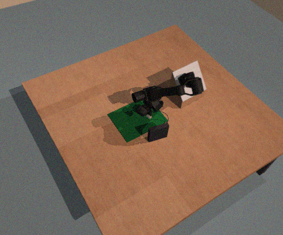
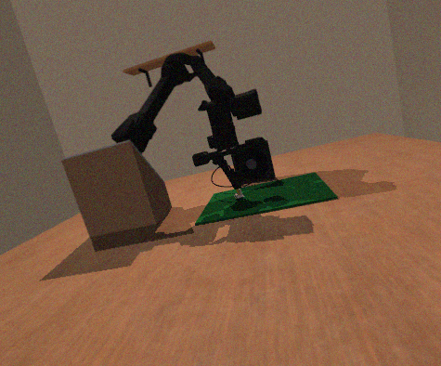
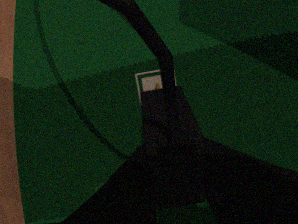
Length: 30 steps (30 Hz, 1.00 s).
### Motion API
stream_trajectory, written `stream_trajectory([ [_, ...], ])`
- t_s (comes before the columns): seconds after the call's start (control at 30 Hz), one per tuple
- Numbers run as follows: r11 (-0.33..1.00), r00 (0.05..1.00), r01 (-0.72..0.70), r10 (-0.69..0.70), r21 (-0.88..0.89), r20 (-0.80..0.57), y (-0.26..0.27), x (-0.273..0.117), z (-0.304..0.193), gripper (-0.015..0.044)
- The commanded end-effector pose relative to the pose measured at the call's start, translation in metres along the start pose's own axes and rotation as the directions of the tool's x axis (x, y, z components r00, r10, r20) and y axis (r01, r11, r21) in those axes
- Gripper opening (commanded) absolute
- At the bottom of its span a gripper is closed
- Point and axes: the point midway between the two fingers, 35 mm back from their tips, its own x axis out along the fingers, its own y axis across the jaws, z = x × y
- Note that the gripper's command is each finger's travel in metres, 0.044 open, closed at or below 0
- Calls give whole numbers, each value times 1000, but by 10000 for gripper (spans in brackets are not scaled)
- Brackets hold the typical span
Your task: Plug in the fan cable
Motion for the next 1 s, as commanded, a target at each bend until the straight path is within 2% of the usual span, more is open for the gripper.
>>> stream_trajectory([
  [0.0,1000,1000,1,-1,3,3,0,2,0,0],
  [0.97,1000,1000,3,-3,4,6,0,15,1,0],
])
